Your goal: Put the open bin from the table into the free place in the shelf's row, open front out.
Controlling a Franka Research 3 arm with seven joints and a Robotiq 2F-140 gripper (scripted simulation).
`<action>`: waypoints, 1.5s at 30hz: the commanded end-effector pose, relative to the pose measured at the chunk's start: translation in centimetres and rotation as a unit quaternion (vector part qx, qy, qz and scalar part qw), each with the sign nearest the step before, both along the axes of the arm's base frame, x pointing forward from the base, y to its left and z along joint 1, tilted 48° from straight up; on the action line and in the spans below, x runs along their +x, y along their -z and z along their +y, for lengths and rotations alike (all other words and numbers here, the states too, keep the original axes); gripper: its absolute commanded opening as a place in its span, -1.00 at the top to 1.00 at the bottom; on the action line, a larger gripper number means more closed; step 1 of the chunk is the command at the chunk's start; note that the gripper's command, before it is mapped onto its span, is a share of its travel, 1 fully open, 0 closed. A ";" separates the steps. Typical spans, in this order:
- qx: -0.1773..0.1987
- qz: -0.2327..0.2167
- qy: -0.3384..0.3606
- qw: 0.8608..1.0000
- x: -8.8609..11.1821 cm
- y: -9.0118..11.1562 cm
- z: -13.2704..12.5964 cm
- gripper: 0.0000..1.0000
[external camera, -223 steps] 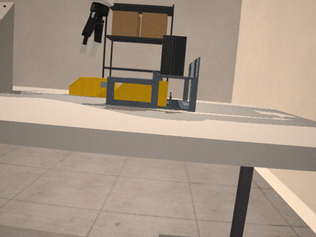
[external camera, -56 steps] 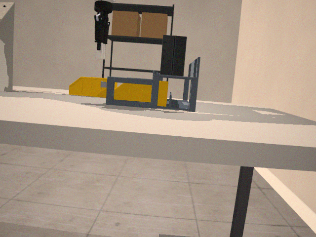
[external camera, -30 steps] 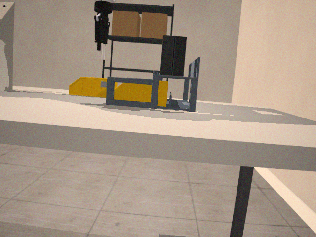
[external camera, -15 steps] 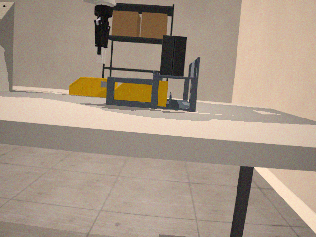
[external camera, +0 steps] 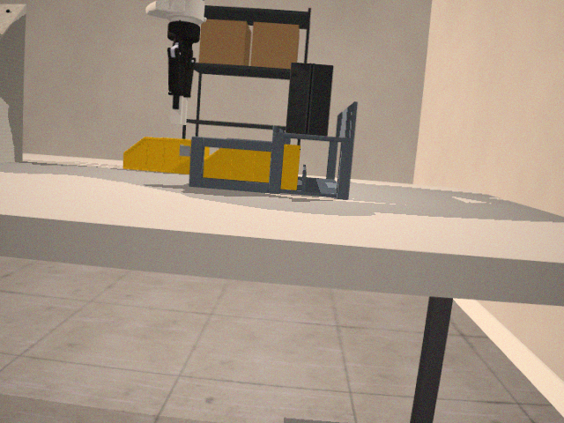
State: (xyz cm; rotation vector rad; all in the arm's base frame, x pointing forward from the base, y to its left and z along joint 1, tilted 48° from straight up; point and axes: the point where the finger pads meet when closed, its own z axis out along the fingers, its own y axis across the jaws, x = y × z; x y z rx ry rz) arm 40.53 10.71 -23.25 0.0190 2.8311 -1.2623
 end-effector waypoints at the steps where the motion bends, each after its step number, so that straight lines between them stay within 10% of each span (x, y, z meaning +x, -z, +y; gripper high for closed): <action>1: 0.004 -0.002 -0.001 1.000 0.1 0.7 -0.3 0.69; 45: 0.004 -0.002 -0.001 1.000 0.1 1.7 -1.4 0.69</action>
